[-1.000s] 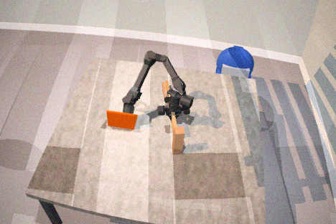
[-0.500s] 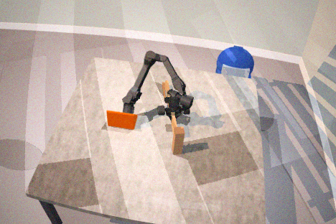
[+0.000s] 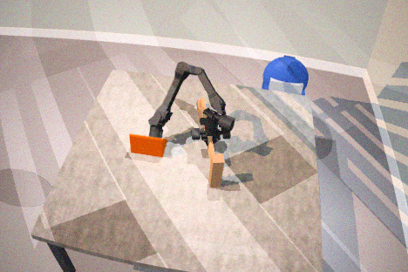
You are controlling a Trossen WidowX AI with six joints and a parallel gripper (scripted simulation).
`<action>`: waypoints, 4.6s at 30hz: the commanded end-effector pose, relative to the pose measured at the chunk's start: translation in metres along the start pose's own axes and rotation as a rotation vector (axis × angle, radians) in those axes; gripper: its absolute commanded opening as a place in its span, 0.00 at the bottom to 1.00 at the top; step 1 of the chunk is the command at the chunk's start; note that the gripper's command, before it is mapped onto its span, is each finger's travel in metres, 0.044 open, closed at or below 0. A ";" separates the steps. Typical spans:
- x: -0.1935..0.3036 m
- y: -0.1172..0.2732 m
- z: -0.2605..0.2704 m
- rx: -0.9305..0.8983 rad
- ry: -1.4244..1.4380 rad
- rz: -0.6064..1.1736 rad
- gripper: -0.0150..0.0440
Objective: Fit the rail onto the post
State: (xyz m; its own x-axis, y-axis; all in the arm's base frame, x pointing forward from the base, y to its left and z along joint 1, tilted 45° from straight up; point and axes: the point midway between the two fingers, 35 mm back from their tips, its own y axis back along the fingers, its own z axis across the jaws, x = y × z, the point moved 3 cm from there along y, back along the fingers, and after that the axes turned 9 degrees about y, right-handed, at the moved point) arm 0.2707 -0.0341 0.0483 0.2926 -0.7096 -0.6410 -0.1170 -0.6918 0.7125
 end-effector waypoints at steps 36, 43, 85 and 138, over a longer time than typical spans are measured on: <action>0.000 0.001 -0.003 0.007 0.002 0.002 0.25; -0.002 0.002 -0.003 0.007 0.002 0.002 0.25; -0.003 0.001 -0.002 0.007 0.002 0.002 0.25; 0.014 0.001 0.000 0.007 0.002 0.003 0.25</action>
State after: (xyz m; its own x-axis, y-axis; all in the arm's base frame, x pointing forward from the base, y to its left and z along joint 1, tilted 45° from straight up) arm 0.2731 -0.0417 0.0410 0.2950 -0.7083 -0.6413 -0.1185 -0.6931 0.7110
